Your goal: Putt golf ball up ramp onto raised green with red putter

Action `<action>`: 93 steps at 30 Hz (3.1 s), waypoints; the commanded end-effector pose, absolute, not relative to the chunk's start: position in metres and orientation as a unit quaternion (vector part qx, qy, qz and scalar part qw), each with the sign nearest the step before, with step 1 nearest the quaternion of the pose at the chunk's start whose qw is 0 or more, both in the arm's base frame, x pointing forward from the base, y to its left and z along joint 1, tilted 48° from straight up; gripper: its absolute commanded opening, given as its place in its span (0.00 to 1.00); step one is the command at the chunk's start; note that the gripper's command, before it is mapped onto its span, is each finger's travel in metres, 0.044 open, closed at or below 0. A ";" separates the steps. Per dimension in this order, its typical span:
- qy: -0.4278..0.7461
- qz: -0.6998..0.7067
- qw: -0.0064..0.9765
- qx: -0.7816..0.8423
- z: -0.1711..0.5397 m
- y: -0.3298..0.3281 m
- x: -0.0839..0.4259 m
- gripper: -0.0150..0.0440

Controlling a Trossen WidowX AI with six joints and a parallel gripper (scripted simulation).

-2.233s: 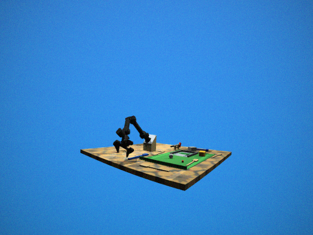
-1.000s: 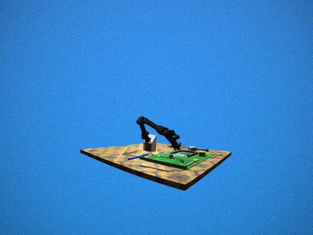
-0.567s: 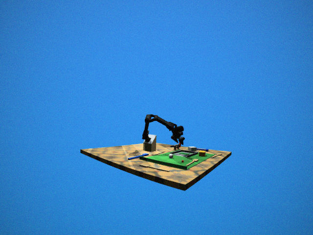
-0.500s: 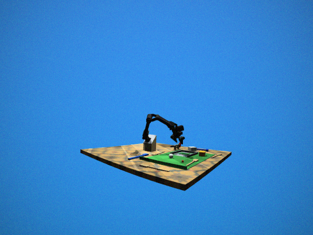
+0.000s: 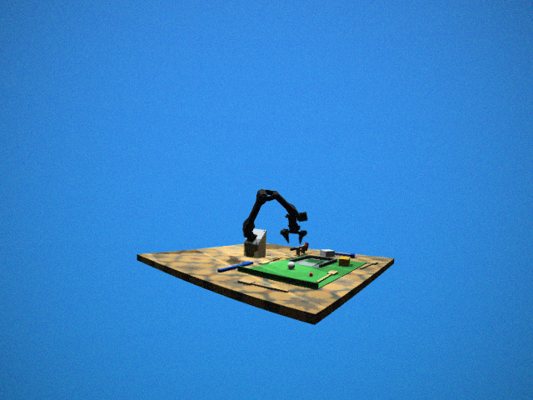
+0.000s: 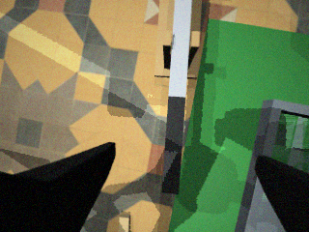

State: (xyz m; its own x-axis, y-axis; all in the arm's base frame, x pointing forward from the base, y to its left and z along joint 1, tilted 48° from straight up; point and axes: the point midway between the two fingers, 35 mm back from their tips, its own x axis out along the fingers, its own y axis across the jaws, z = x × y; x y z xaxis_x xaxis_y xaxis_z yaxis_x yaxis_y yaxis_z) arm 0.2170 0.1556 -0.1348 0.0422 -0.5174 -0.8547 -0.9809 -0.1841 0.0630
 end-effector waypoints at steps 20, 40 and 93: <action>0.570 0.392 0.284 -0.665 -0.167 0.118 0.216 1.00; 0.570 0.392 0.286 -0.663 -0.181 0.104 0.219 0.96; 0.605 0.300 0.381 -0.632 -0.058 0.144 0.249 0.25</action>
